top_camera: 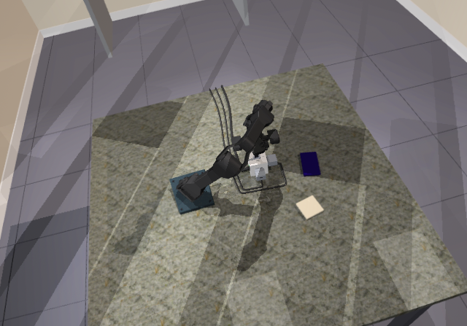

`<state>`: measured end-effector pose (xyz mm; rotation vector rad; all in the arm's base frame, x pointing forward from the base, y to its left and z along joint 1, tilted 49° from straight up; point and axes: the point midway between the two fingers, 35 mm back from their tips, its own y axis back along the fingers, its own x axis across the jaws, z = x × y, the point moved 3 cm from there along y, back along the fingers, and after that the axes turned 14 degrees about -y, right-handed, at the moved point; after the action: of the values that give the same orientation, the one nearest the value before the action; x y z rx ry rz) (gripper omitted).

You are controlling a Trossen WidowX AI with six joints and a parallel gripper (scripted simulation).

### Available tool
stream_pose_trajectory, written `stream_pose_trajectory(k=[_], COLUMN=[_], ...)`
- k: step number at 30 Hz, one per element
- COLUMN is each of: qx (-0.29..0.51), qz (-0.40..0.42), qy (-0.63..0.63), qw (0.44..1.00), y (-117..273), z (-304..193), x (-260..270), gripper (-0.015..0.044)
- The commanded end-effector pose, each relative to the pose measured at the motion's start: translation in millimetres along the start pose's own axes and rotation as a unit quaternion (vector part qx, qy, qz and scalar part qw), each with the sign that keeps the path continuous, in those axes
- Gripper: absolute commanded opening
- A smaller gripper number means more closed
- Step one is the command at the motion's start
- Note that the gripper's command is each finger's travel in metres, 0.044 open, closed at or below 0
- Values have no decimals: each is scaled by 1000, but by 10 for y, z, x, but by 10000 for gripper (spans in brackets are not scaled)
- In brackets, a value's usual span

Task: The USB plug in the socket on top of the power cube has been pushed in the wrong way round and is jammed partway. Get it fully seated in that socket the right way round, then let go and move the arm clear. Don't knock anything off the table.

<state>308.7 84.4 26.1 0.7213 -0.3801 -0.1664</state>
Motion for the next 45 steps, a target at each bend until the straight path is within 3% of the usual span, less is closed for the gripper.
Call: stream_pose_trajectory(k=[1,35,45], qx=[3,3,1], qz=[-1,-1,1], qy=[-4,-3,96], qw=[1000,1000,995], y=[39,256,234], z=[-7,-6,6], x=[10,9,4], gripper=[0,0,0])
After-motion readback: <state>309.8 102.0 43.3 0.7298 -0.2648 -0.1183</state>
